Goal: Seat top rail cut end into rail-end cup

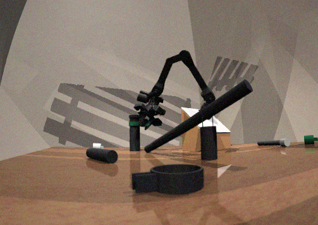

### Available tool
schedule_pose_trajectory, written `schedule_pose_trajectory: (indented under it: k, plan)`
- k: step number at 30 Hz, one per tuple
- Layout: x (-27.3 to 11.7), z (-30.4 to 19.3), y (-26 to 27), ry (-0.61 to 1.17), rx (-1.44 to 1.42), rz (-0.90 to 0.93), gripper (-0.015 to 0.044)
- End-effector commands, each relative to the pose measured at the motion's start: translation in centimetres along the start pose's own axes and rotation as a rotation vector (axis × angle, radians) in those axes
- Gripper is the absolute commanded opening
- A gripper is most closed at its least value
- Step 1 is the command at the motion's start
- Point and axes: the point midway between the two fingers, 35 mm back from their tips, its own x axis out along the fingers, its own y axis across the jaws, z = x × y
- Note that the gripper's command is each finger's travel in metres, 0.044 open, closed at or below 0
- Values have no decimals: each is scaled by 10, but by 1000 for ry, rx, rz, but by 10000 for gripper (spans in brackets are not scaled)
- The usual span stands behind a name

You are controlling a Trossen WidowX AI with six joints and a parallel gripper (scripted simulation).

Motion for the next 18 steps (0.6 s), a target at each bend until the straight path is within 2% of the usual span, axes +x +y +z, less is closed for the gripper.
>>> schedule_pose_trajectory:
  k: [1, 18]
  plan:
    - [2, 1, -1, 10, 20, 1, 0]
    - [7, 0, -11, 68, 124, 1, 0]
